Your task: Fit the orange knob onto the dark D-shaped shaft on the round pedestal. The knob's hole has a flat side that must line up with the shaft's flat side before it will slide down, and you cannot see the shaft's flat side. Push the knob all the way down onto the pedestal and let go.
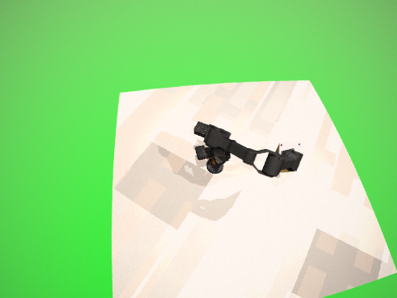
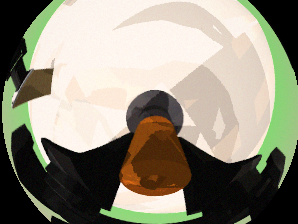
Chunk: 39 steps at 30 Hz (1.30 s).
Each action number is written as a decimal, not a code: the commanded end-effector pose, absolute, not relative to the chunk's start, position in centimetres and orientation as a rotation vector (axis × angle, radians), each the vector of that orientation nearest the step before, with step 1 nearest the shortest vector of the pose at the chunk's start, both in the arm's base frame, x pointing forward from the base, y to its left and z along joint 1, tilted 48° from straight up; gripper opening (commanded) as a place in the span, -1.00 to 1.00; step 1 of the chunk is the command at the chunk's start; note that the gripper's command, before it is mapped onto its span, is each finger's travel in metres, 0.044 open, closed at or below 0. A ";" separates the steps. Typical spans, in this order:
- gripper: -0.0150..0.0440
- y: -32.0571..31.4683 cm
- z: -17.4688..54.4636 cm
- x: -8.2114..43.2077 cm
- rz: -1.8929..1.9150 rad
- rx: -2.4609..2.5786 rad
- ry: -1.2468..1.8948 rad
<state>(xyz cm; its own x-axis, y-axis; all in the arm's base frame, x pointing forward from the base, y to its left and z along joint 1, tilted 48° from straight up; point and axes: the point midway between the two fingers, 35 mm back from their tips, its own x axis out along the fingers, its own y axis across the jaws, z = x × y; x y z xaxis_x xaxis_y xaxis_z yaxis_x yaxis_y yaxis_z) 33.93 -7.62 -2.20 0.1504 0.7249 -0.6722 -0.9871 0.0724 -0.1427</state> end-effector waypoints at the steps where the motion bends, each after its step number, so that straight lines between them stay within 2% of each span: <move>1: -0.49 -7.5 -2.2 33.9 1.362 -0.658 0.492; 13: -0.49 -7.9 -2.0 33.7 1.365 -0.666 0.486; 20: -0.49 -8.1 -2.0 33.8 1.425 -0.829 0.352; 39: -0.49 -7.7 -2.1 33.9 1.425 -0.829 0.352</move>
